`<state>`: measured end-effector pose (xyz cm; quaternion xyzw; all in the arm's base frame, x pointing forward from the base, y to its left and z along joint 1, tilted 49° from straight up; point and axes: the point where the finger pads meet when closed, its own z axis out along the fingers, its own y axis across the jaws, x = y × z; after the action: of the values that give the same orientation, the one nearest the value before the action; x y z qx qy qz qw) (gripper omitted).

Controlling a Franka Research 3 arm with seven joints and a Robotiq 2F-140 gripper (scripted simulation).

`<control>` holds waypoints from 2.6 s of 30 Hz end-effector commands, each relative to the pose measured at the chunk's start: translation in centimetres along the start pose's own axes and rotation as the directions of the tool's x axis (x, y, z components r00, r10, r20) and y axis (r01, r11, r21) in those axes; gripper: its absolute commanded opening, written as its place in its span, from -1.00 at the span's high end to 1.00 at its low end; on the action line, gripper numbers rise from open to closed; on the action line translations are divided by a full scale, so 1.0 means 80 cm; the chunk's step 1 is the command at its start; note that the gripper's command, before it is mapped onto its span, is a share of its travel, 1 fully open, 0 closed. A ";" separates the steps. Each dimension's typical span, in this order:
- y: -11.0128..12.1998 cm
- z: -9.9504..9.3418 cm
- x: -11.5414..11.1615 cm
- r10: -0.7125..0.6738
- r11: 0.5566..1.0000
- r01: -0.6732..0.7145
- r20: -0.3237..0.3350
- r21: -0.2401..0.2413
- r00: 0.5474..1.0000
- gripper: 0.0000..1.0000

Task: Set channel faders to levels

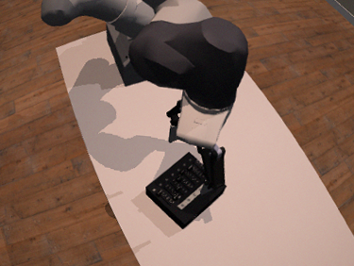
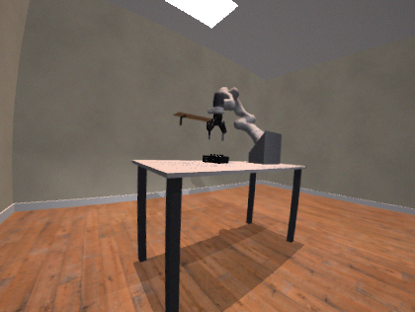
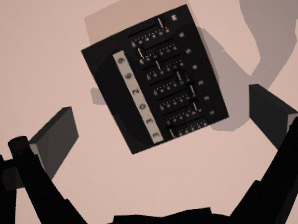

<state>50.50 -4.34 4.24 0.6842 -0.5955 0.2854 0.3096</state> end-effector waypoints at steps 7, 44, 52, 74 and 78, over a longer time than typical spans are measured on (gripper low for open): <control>-0.003 -0.003 -0.009 0.038 0.999 -0.039 0.016 0.012 0.999 -1.00; 0.039 0.054 0.000 -0.581 0.814 0.581 -0.010 -0.015 0.814 -1.00; 0.048 0.065 0.003 -0.764 0.646 0.763 -0.021 -0.030 0.645 -1.00; 0.048 0.065 0.003 -0.995 0.101 0.995 -0.030 -0.022 0.100 -1.00; 0.048 0.065 0.003 -1.000 -0.003 1.000 -0.024 -0.022 -0.003 -1.00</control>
<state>46.84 -8.63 1.23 0.9009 -0.0373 0.0623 0.4280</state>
